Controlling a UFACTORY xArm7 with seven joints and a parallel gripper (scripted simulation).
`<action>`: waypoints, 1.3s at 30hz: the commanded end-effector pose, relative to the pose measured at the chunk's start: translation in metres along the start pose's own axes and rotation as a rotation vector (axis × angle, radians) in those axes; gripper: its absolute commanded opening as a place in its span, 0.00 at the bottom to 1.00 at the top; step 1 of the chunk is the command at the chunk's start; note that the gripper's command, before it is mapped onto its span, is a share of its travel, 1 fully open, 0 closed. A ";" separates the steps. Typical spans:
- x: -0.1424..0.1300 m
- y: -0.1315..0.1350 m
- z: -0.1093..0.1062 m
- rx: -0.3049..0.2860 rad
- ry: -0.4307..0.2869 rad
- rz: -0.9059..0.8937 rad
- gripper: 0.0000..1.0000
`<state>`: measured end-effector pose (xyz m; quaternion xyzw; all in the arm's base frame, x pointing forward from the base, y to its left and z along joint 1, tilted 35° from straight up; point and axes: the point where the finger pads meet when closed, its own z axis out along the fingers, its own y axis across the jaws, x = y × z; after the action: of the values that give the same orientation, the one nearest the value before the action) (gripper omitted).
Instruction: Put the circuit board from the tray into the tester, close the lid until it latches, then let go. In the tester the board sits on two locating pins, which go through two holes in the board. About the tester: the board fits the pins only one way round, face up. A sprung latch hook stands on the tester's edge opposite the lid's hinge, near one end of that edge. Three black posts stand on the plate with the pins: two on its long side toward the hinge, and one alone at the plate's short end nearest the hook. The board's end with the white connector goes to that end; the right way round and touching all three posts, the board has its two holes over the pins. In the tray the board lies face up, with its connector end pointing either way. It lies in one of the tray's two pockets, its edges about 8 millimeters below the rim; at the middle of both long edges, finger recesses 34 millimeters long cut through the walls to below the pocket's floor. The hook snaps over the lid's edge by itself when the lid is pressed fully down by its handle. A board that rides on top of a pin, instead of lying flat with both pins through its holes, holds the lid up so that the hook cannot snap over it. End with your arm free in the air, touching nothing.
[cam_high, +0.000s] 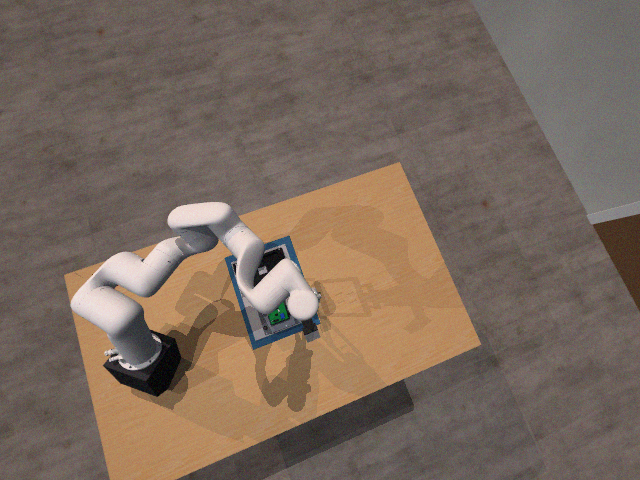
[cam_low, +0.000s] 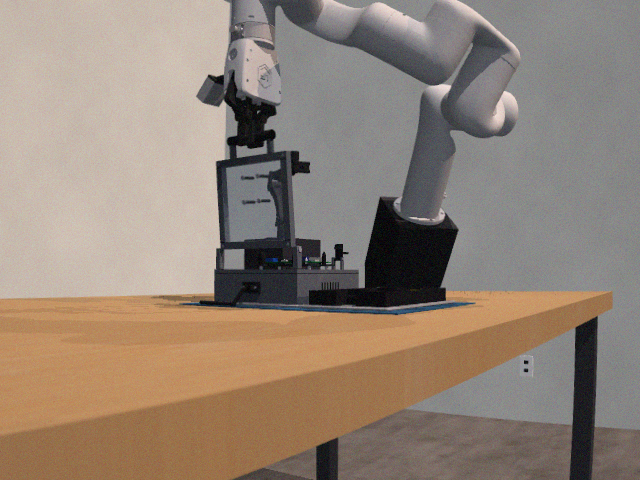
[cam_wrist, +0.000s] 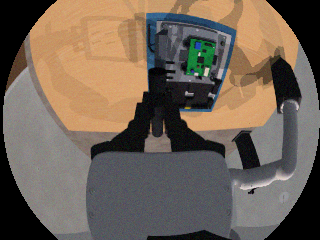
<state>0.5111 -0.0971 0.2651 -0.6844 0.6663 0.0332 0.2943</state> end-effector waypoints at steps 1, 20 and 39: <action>0.000 0.003 -0.002 0.004 0.002 0.000 0.00; 0.000 0.026 -0.003 0.004 0.002 0.000 0.00; 0.000 0.054 0.001 0.004 0.002 0.000 0.00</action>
<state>0.4671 -0.0936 0.2468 -0.6843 0.6663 0.0329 0.2943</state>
